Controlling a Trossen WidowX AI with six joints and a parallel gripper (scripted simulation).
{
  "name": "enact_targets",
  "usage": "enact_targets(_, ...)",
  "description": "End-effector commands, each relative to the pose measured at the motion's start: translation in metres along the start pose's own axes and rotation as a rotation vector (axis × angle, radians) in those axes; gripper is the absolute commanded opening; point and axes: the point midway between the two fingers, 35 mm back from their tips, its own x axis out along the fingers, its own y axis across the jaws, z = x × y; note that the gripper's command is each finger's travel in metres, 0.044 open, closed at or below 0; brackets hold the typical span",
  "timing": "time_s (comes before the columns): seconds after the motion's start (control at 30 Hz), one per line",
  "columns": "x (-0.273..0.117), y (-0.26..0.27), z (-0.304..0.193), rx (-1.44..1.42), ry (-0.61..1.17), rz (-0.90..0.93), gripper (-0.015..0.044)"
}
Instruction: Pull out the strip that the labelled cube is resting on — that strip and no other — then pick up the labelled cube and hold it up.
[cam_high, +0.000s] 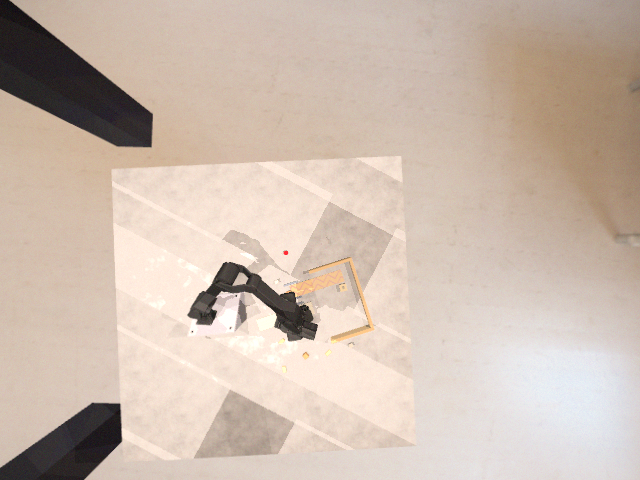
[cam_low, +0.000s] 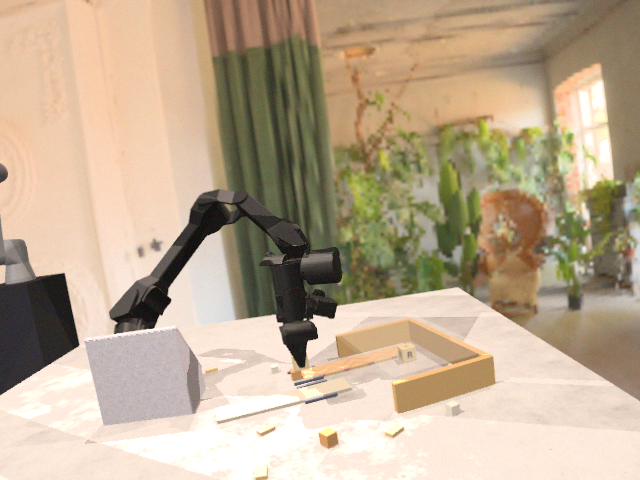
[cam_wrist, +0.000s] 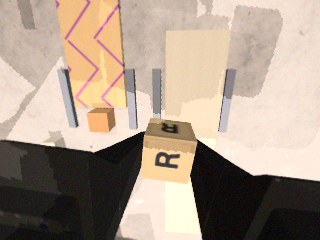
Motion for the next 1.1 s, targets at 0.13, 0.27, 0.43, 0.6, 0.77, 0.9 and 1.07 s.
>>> enact_targets(0.13,-0.001,0.003,-0.028,0.001,0.001,-0.004,0.0000)
enact_targets(0.27,0.000,0.005,-0.037,0.001,0.002,-0.004,0.0000)
enact_targets(0.43,-0.026,0.004,-0.037,0.002,0.002,-0.006,0.0000)
enact_targets(0.6,-0.037,0.005,-0.037,0.002,0.002,-0.006,0.0000)
enact_targets(0.77,-0.037,0.005,-0.037,0.002,0.002,-0.006,0.0000)
enact_targets(0.9,-0.037,0.005,-0.037,0.002,0.002,-0.006,0.0000)
enact_targets(1.07,-0.037,0.005,-0.037,0.002,0.002,-0.006,0.0000)
